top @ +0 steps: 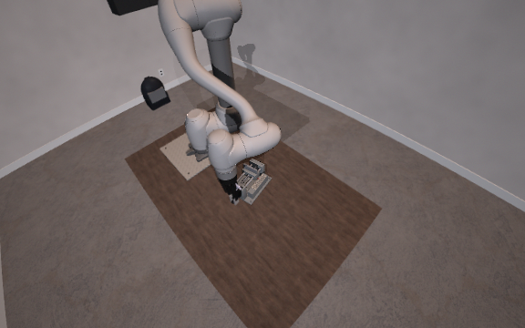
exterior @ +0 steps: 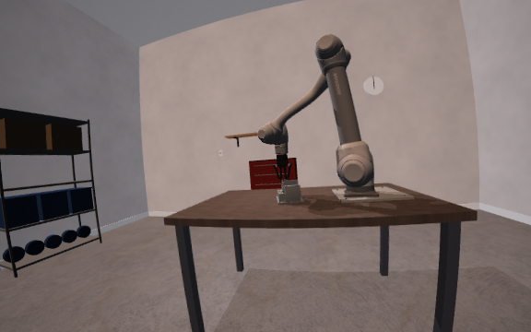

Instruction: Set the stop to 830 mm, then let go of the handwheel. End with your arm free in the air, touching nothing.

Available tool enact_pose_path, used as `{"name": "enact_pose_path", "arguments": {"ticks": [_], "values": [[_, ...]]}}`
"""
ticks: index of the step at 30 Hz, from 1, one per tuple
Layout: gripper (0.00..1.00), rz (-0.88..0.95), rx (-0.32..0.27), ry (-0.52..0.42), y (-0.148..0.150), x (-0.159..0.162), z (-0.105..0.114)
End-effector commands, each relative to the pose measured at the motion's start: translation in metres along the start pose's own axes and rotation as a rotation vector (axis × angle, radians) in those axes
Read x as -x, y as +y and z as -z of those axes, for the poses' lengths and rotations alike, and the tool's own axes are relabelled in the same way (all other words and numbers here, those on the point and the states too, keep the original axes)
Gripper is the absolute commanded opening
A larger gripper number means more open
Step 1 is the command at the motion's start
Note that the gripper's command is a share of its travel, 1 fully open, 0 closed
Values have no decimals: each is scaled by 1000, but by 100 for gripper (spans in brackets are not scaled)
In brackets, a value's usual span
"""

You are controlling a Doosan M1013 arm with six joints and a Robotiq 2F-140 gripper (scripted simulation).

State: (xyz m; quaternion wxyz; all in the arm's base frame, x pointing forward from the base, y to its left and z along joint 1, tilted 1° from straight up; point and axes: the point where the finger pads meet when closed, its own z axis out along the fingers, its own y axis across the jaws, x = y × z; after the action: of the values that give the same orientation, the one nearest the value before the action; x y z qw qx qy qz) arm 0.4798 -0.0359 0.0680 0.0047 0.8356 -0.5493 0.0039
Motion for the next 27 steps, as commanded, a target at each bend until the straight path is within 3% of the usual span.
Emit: {"name": "enact_pose_path", "arguments": {"ticks": [1, 27], "values": [[4, 0, 0, 0, 0, 0, 1], [4, 0, 0, 0, -2, 0, 11]]}}
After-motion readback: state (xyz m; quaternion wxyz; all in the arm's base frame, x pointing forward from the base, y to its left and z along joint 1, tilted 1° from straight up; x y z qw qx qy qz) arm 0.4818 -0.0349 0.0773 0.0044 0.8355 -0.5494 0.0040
